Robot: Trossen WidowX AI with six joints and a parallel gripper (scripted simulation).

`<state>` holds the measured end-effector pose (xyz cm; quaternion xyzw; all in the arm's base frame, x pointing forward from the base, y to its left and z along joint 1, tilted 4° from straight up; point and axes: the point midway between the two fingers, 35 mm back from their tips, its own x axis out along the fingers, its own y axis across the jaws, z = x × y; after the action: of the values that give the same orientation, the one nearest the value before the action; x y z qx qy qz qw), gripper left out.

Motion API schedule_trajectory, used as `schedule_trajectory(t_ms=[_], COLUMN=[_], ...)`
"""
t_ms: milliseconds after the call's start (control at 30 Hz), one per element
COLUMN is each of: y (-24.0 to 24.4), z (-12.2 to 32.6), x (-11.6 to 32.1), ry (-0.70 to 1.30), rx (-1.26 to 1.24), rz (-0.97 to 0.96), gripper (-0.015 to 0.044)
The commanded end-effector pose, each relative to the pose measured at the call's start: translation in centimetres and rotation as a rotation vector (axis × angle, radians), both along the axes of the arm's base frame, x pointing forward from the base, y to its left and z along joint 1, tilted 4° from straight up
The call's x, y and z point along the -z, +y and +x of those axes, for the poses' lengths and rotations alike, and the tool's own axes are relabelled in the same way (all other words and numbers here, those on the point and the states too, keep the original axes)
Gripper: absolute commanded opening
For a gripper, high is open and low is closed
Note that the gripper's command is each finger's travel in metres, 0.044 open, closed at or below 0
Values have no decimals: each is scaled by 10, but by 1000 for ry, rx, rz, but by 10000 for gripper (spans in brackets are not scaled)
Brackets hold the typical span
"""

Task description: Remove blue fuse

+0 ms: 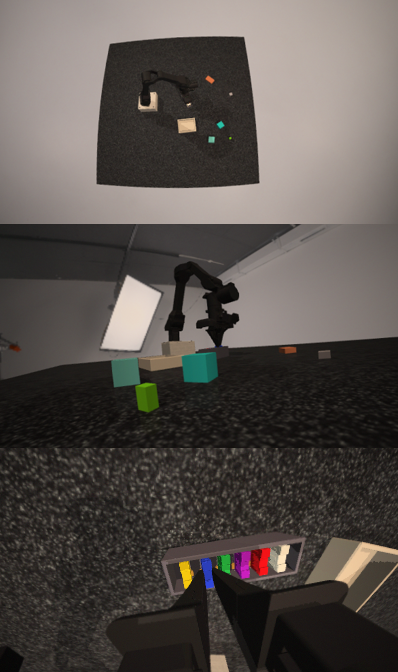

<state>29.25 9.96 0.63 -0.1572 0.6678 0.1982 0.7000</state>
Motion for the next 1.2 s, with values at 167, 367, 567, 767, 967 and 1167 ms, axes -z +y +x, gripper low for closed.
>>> schedule_trajectory(t_ms=[167, 367, 567, 767, 967, 1167], y=[0, 0, 0, -1, -1, -1], z=[0, 0, 0, 0, 0, 0], x=[-5, -8, -11, -14, -17, -20], ry=[-1, -1, 0, 0, 0, 0], rx=[-2, -2, -2, -2, -3, -3], rz=[1, 2, 2, 2, 2, 2], gripper=[0, 0, 0, 0, 0, 0])
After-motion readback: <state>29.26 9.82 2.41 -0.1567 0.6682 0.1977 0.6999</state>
